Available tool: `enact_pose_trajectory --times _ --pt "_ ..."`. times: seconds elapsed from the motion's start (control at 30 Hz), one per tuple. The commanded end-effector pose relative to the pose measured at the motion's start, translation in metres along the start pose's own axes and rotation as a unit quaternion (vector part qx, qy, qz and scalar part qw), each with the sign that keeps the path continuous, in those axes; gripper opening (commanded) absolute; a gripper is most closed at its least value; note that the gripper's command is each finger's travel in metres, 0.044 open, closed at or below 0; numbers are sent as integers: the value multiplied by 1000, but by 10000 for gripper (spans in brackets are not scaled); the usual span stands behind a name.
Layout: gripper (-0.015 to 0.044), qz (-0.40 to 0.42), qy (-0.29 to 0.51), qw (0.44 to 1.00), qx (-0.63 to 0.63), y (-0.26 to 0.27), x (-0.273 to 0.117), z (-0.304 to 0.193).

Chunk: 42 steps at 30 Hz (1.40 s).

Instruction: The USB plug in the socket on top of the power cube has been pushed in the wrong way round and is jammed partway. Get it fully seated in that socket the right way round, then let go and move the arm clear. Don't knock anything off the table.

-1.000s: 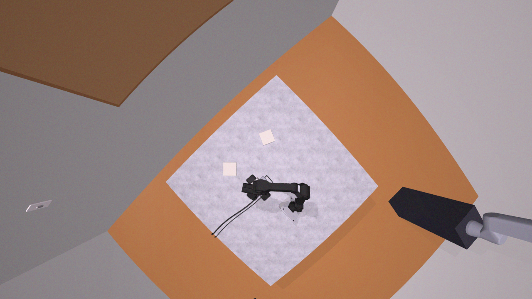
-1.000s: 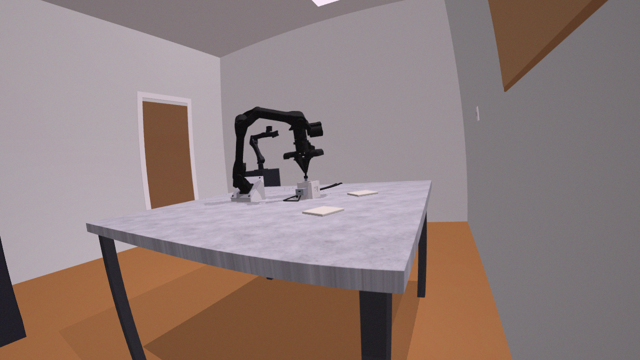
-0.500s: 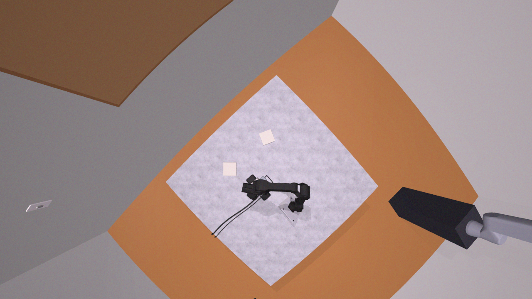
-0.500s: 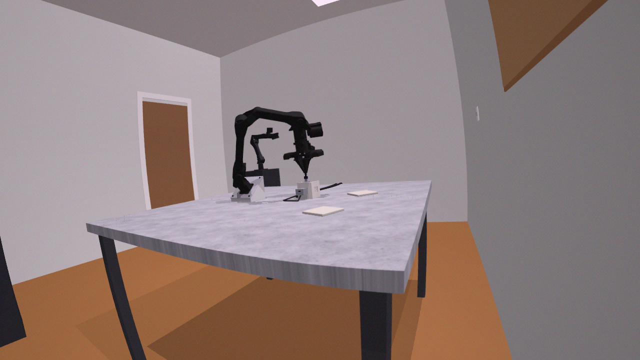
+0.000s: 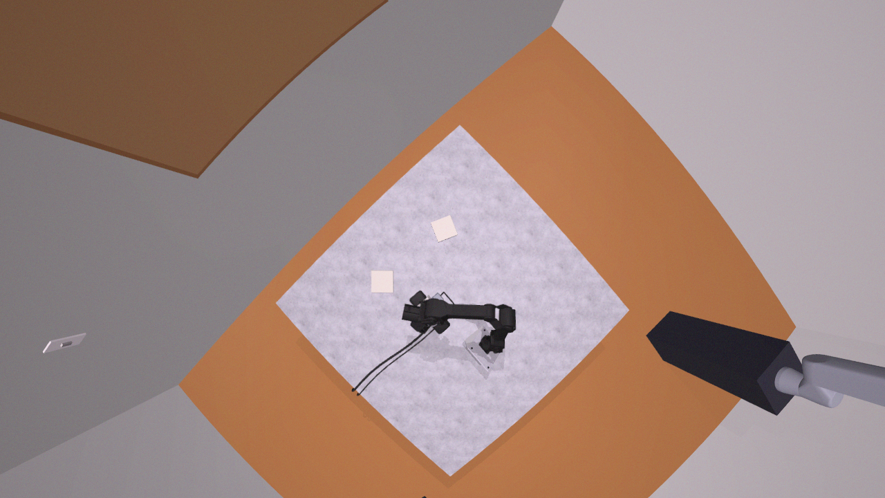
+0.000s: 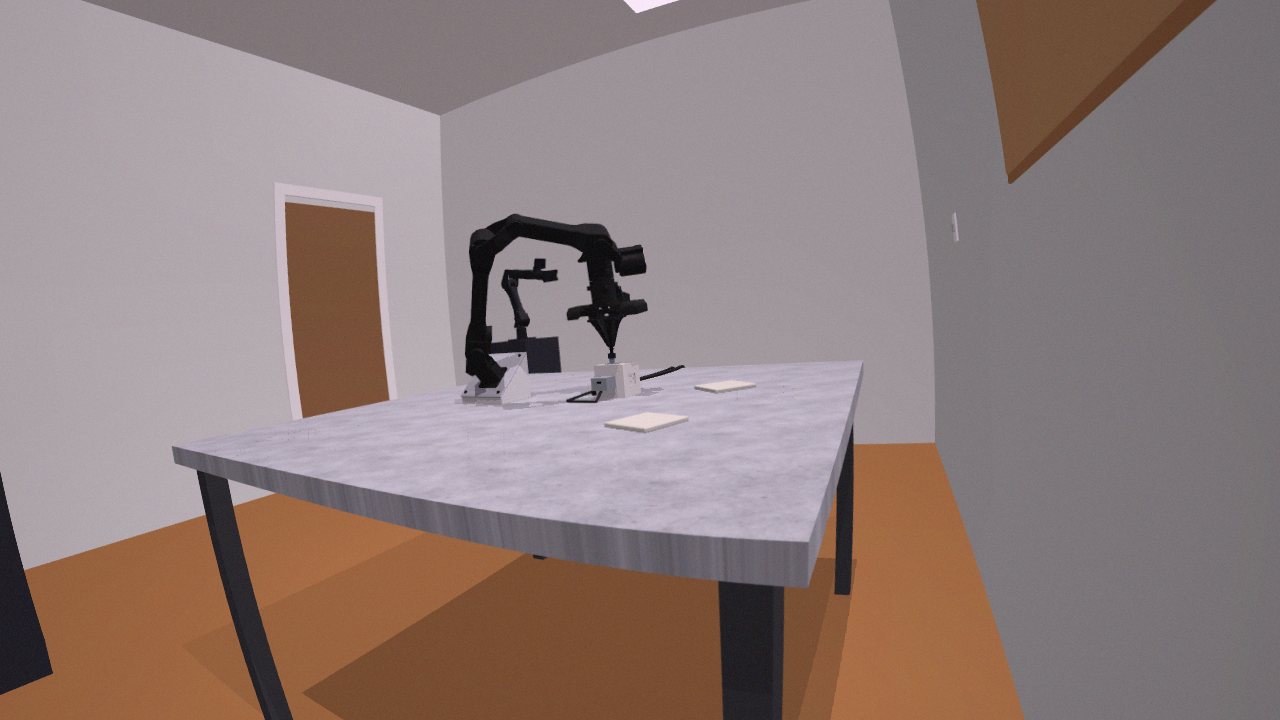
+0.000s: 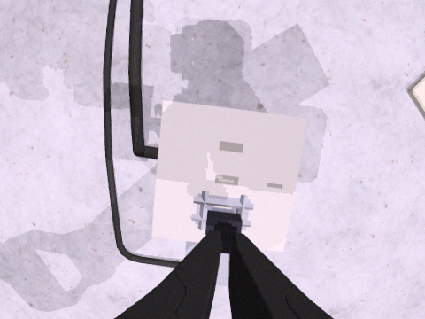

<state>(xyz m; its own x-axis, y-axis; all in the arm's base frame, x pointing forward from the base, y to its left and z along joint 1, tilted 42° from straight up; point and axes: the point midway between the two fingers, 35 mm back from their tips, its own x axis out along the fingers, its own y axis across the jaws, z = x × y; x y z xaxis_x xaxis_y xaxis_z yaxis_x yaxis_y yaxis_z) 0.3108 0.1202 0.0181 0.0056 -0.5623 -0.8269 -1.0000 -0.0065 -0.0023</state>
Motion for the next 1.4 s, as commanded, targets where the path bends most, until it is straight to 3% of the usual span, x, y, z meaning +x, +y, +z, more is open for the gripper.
enact_pose_trajectory --times 0.0,1.37 --pt "0 -1 -1 1000 -2 0 0 0" --pt "0 -1 0 1000 -2 0 5 -1"
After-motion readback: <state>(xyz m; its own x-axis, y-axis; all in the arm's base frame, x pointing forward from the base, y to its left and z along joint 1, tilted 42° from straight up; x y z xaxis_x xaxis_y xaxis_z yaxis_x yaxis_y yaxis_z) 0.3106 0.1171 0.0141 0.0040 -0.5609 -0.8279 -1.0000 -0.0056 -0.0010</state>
